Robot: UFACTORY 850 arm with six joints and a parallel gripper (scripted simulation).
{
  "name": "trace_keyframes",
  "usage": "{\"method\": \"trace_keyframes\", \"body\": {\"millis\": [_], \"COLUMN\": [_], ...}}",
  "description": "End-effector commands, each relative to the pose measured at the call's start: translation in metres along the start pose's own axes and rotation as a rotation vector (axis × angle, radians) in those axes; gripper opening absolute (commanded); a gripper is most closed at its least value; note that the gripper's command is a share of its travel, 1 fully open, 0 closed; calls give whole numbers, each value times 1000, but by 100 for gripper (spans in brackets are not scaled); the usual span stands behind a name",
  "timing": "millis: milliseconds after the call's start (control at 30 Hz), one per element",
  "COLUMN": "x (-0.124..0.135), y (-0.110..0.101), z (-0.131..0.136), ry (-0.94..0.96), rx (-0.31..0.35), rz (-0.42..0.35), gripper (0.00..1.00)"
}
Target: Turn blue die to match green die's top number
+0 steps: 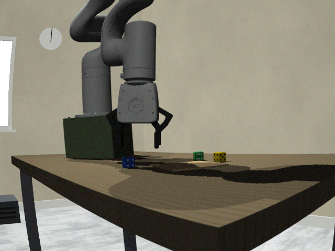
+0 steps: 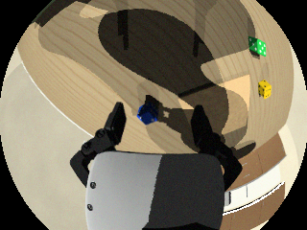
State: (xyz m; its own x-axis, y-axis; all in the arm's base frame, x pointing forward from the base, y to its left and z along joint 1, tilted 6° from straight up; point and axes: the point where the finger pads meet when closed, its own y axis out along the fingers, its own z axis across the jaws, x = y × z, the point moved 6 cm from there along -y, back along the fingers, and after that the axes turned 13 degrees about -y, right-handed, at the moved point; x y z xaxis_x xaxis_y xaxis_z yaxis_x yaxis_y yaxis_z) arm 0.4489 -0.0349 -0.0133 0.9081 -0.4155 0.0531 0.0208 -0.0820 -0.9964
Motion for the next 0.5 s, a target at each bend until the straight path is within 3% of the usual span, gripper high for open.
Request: {"method": "trace_keyframes", "body": {"millis": [0,467], "x": [-5,-14], "y": [-1,-2], "z": [20,83], "ry": [2,2], "rx": [34,34], "rz": [-37,-37], "gripper": [100,100]}}
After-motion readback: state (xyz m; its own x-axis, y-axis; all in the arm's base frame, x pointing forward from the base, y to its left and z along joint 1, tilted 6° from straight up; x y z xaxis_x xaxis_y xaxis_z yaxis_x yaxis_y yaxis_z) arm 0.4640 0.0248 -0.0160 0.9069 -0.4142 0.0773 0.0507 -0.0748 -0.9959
